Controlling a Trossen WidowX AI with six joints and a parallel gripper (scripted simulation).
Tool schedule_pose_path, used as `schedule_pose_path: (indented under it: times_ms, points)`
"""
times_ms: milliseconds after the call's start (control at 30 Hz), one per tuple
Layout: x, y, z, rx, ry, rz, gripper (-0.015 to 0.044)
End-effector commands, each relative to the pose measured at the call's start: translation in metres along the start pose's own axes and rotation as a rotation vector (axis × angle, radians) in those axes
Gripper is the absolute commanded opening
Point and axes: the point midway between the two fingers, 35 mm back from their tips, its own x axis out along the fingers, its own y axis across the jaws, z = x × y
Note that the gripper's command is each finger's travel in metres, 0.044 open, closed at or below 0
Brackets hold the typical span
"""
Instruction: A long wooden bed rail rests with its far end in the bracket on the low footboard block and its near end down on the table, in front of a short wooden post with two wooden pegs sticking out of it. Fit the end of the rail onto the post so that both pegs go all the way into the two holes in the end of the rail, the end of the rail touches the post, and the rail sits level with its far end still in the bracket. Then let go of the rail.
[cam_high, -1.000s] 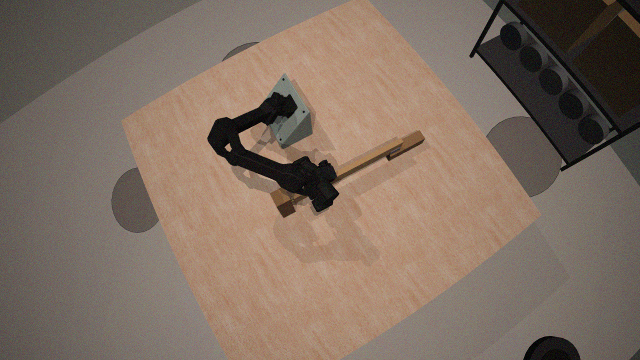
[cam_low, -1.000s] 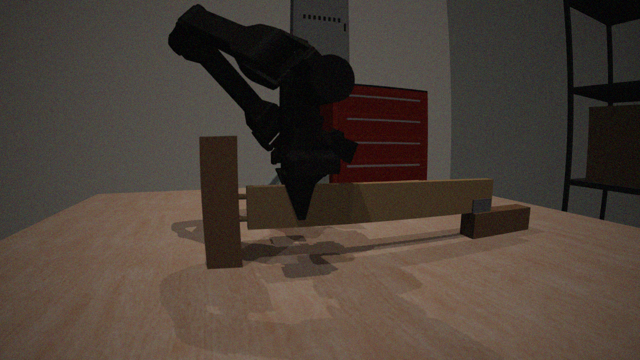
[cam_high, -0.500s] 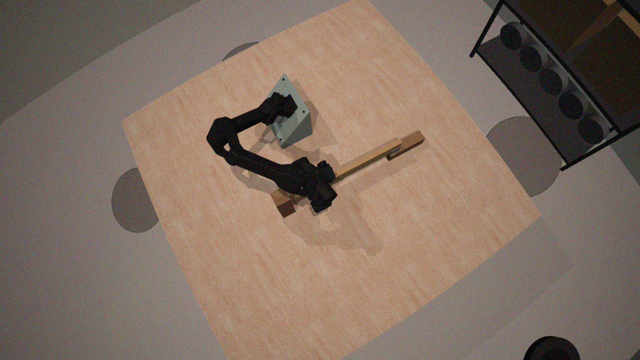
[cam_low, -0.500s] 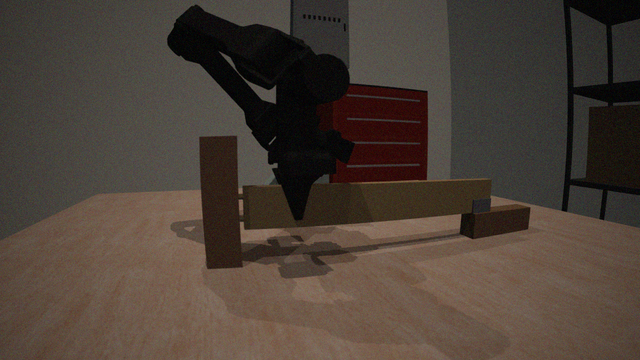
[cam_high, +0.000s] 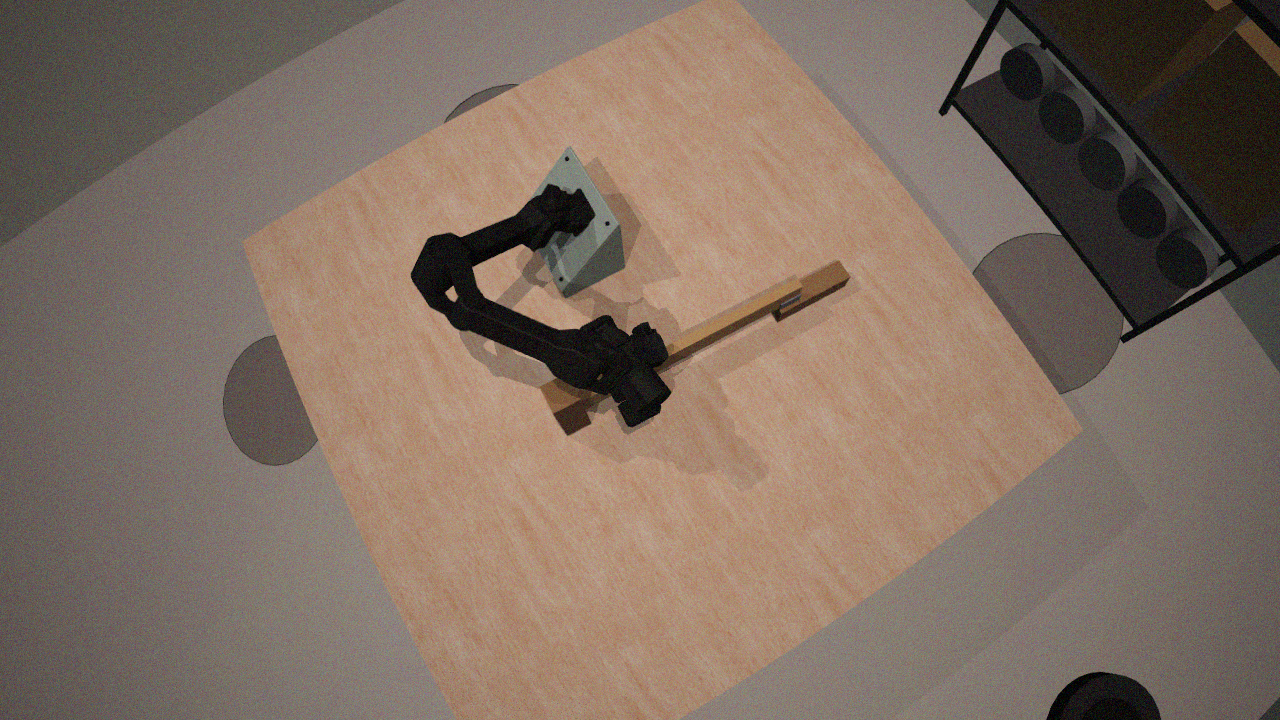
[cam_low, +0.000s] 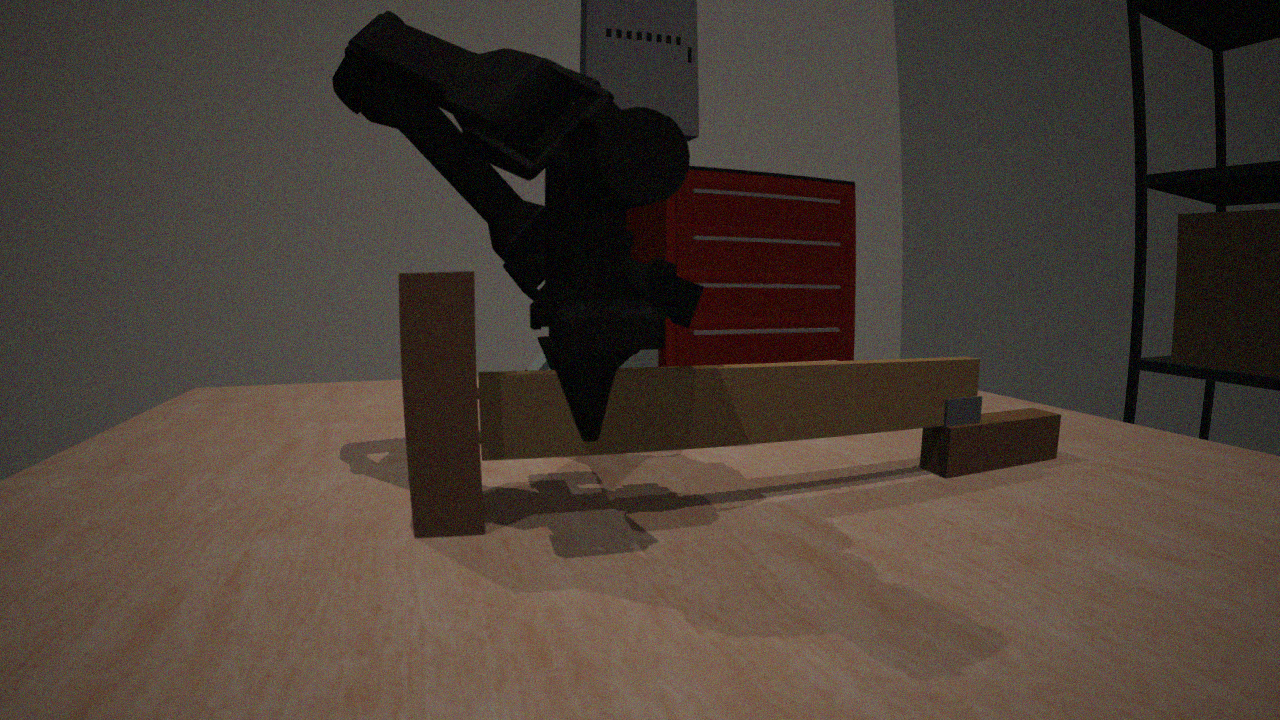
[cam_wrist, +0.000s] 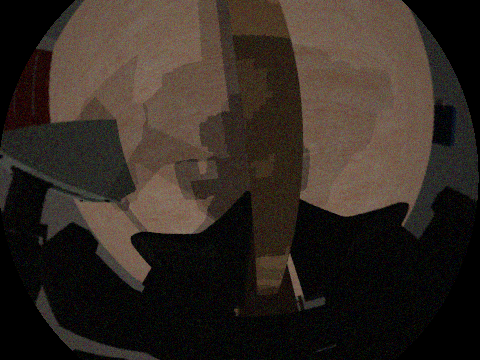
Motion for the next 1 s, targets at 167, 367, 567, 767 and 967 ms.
schedule_pose_path:
  times_ms: [167,367,567,767,967]
  points:
    - [0.000,0.000,-0.002,0.000,0.001,0.000,0.0026]
    - [0.000,0.000,-0.002,0.000,0.001,0.000,0.0184]
    - [0.000,0.000,-0.002,0.000,0.001,0.000,0.0341]
    - [0.000,0.000,-0.002,0.000,0.001,0.000,0.0440]
    - [-0.028,0.000,0.028,-0.003,0.000,-0.005,0.0440]
